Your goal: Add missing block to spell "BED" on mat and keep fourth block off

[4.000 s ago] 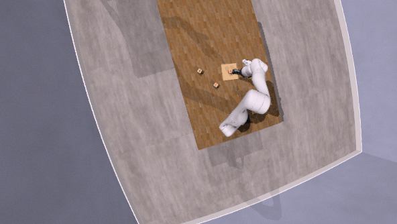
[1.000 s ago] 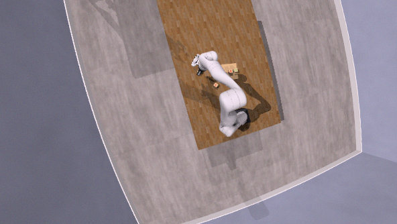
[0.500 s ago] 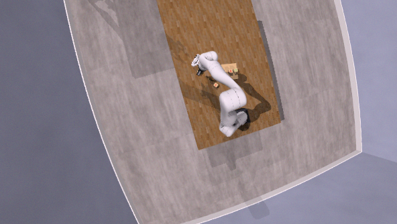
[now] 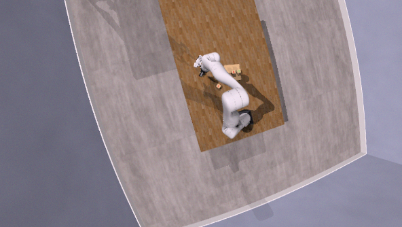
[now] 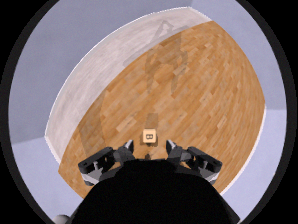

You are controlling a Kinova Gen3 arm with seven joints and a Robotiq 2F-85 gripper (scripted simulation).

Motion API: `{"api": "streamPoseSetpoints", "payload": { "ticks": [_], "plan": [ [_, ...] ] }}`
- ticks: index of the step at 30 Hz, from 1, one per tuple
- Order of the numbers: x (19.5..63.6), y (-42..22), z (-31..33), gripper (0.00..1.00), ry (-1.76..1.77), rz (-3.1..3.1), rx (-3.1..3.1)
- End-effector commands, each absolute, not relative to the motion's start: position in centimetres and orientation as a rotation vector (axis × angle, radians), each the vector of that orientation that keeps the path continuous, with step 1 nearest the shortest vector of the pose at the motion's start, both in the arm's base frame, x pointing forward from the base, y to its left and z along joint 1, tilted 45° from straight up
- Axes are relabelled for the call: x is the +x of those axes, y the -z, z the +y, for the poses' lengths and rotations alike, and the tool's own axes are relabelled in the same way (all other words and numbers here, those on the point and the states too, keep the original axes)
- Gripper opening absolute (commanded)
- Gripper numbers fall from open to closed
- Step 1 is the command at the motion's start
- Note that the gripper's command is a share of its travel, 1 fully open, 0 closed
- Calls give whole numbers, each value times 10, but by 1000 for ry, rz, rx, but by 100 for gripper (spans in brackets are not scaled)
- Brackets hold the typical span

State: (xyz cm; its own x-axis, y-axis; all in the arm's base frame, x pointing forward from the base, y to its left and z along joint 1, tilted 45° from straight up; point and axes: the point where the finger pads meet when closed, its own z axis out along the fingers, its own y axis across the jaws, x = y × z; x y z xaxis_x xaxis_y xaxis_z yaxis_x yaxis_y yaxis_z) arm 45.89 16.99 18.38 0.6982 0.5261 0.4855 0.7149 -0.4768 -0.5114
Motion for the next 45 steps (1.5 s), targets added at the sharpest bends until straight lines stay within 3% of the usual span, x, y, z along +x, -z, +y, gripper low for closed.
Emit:
{"api": "streamPoseSetpoints", "payload": {
  "ticks": [1, 45],
  "plan": [
    [458, -181, 174, 67, 336, -945, -2187],
    [458, -155, 199, 67, 336, -945, -2187]
  ]
}}
